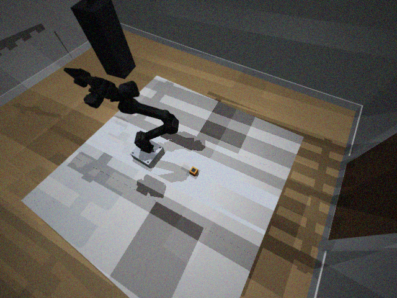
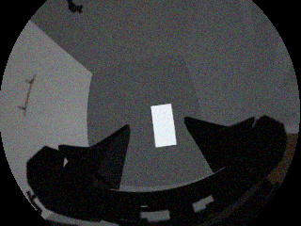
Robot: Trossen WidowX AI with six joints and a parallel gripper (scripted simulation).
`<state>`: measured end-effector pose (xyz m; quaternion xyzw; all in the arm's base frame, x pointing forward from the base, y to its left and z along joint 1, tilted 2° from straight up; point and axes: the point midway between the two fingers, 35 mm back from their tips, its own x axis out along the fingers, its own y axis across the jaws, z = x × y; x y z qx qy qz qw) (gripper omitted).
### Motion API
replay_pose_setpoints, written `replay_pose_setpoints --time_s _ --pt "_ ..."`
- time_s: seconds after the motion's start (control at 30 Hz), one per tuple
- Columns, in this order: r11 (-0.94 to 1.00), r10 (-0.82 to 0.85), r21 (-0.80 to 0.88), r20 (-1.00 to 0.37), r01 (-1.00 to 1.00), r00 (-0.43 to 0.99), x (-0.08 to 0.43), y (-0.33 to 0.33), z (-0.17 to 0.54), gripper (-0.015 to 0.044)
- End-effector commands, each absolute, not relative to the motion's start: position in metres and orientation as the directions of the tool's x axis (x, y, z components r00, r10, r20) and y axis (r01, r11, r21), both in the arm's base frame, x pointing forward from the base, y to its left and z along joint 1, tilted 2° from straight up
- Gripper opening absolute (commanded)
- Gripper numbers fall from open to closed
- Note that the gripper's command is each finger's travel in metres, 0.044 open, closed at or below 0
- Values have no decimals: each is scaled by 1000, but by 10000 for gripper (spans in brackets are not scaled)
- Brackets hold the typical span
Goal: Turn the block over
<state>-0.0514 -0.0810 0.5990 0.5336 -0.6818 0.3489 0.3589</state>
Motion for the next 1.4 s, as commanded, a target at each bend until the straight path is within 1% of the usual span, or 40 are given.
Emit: replay_pose_setpoints --time_s 0.0,0.03,0.13,0.27,0.43,0.6,0.8,1.0,1.13,1.23,1.37 --pt "177 -479 -101 860 -979 -175 -53 -82 599 426" --pt "145 -486 -127 854 -981 -183 -57 -85 598 440" --pt "-30 -534 -275 817 -961 -217 -78 -104 592 440" --pt "-242 -620 -475 747 -846 -242 -99 -141 579 440" --pt "-409 -739 -688 635 -600 -224 -107 -194 558 440" --pt "-444 -852 -846 500 -295 -152 -94 -250 530 440" --pt "-325 -946 -946 325 -4 18 -48 -307 491 440" --pt "-136 -972 -971 169 197 165 2 -341 455 440" --pt "57 -954 -947 42 315 298 53 -358 422 440" --pt "195 -924 -911 -46 365 379 88 -364 399 440" --pt "412 -856 -817 -195 404 478 139 -364 362 440"
